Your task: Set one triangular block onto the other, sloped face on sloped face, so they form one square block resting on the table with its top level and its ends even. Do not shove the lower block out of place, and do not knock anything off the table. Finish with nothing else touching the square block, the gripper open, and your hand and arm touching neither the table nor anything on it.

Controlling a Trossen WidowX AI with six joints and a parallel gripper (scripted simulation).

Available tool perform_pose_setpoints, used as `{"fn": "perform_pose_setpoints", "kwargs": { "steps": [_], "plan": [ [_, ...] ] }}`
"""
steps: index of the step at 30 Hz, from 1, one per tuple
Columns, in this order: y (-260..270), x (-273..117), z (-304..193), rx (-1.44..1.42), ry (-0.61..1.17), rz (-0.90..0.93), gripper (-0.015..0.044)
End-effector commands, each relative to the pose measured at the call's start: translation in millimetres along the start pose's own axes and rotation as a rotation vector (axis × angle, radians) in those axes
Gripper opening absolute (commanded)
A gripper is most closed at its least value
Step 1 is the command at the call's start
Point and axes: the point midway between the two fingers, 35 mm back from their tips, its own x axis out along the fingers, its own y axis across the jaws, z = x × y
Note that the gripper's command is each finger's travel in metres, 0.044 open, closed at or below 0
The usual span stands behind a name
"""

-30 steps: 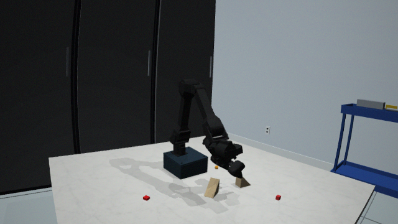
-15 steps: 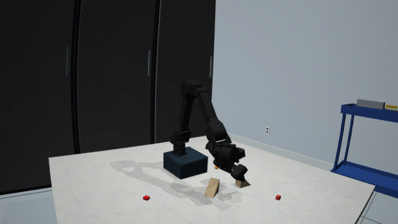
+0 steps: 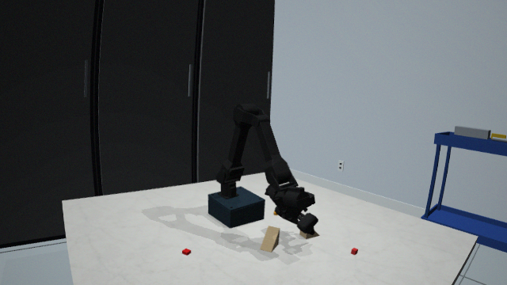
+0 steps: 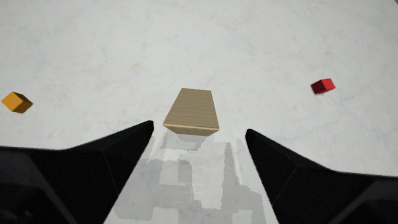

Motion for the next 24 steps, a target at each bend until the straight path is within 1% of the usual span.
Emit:
{"fn": "perform_pose_setpoints", "kwargs": {
  "steps": [1,19,24],
  "plan": [
    [2,8,-1,0.004,0.004,0.004,0.044],
    [8,33,0,0.006,-0.001,0.002,0.044],
    [8,33,0,0.006,-0.001,0.002,0.0309]
  ]
}}
